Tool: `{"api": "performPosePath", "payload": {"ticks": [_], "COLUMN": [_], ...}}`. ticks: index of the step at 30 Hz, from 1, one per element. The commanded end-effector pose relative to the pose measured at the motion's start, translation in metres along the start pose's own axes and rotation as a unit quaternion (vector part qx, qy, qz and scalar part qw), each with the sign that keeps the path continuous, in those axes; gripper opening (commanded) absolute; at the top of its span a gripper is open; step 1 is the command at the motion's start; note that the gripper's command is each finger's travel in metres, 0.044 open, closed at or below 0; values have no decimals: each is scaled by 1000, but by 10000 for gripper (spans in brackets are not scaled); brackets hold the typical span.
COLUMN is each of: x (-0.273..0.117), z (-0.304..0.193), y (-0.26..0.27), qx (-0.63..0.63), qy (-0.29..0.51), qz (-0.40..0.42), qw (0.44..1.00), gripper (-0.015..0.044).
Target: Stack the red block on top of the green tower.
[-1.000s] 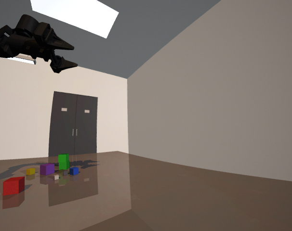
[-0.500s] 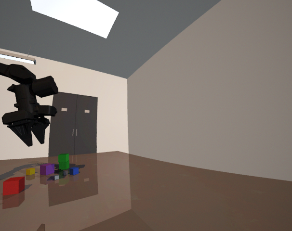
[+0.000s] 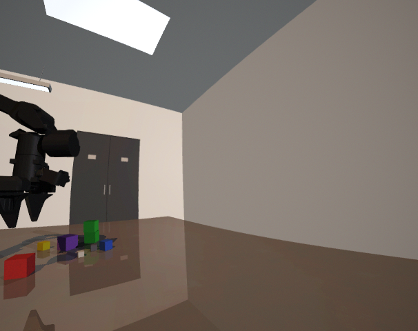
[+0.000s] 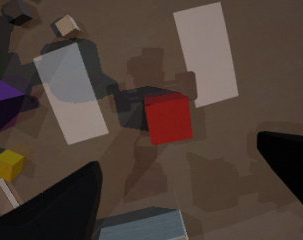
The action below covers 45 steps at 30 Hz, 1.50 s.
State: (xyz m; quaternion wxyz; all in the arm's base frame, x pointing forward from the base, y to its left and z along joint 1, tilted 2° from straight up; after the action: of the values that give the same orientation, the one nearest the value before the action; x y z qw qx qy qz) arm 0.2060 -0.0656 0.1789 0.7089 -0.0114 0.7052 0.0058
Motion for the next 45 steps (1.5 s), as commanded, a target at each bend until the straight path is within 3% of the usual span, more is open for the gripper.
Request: {"api": "performPosePath", "payload": {"ticks": [1,7,45], "x": [14,52,103], "z": [0,-2,-3], "y": [-1,-2,-3], "qx": [-3,-3,-3], "qy": [6,6,7], "qz": [0,-1,-1], "qw": [1000,1000,1000], "gripper": [440,440,440]}}
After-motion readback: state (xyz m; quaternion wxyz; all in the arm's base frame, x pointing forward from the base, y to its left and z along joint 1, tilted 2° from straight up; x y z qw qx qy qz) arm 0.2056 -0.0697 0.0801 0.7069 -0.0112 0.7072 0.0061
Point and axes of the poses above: the point midway between the two fingers, 35 mm back from their tips, its own x axis out along the fingers, its own y axis across the jaws, z = x × y, the point moved 8 cm from there along -x, back along the fingers, and after that the axes turned 6 degrees about -x, right-handed, at the moved point
